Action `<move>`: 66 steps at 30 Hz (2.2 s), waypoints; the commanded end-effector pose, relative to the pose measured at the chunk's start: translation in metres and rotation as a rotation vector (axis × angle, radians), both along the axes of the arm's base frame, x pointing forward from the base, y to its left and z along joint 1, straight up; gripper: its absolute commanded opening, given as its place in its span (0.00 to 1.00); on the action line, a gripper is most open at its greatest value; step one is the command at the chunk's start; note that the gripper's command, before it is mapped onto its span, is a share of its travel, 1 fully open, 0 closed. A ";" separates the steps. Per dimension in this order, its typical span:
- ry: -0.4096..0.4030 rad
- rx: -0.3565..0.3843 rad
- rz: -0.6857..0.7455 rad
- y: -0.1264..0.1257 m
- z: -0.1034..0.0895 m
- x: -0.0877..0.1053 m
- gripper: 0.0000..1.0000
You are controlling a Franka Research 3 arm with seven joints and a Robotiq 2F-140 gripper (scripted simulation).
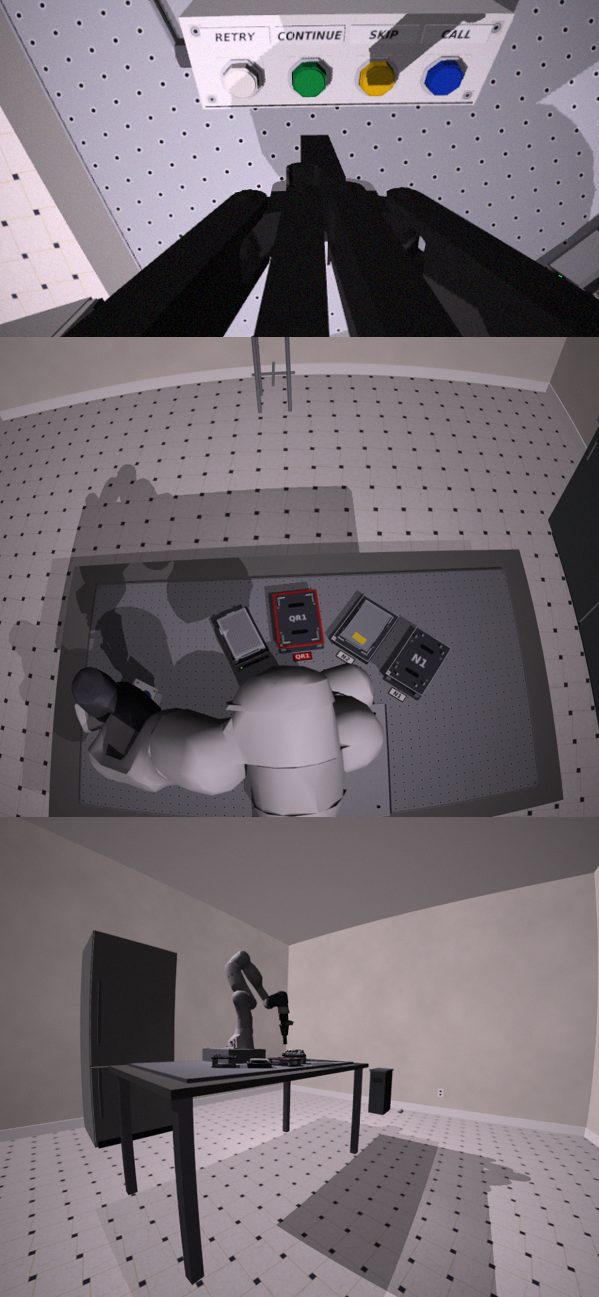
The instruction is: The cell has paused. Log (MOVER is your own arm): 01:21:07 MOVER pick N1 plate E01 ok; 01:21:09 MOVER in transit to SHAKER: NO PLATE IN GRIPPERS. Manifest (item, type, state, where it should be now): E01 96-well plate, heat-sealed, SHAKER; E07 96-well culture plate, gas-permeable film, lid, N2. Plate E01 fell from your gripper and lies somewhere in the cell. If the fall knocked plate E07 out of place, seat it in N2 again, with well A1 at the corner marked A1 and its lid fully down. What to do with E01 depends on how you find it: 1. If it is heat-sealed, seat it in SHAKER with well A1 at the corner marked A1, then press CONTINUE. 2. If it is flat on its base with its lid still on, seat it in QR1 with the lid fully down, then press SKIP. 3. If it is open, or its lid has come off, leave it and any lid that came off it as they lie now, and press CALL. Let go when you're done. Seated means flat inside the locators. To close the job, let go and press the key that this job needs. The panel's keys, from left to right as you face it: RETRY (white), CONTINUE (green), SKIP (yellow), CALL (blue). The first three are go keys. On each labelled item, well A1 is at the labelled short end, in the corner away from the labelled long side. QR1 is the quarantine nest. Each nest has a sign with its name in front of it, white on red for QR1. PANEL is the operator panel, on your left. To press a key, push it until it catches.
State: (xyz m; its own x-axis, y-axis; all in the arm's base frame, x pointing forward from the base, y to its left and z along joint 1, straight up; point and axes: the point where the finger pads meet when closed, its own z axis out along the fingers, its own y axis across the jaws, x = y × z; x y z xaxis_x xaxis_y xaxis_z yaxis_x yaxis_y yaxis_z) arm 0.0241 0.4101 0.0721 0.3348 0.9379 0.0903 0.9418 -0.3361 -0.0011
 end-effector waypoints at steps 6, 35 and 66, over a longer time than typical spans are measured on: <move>-0.027 0.089 0.011 0.005 0.002 0.002 0.10; -0.109 0.322 0.010 -0.002 0.001 -0.001 0.10; -0.139 0.410 0.010 -0.005 0.001 -0.001 0.10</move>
